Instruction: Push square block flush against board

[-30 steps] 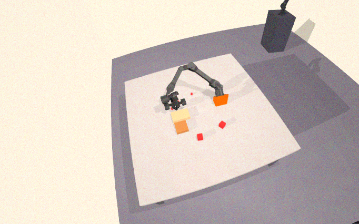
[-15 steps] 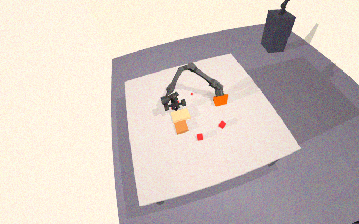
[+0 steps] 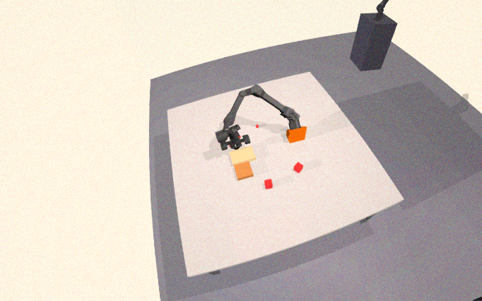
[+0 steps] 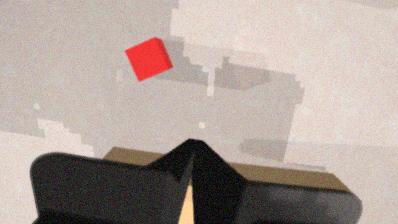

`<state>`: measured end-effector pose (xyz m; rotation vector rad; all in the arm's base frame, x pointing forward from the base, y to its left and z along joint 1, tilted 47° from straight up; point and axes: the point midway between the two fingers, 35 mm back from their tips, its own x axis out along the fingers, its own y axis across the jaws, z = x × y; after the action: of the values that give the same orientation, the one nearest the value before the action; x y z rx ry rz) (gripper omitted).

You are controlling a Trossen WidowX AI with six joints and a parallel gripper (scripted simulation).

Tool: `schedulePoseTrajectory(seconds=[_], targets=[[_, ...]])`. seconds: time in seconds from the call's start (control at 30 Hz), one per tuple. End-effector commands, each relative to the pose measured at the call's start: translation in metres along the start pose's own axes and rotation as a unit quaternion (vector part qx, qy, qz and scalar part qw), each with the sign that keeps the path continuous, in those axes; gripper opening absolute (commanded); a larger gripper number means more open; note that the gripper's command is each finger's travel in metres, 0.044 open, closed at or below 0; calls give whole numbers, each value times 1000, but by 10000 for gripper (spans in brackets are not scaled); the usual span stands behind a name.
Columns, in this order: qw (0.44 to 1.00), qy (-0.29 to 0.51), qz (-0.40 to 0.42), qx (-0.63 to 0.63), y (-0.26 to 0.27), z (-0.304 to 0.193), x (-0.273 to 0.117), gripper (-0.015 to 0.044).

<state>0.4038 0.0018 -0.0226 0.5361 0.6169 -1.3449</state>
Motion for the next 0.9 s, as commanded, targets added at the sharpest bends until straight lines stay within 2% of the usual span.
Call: schedulePoseTrajectory(seconds=[0.0,0.6,0.87], targets=[[1000,2,-4,0,-1,-6,3,0],[1000,3,-4,0,-1,-21,3,0],[1000,3,-4,0,0,-12,3,0]])
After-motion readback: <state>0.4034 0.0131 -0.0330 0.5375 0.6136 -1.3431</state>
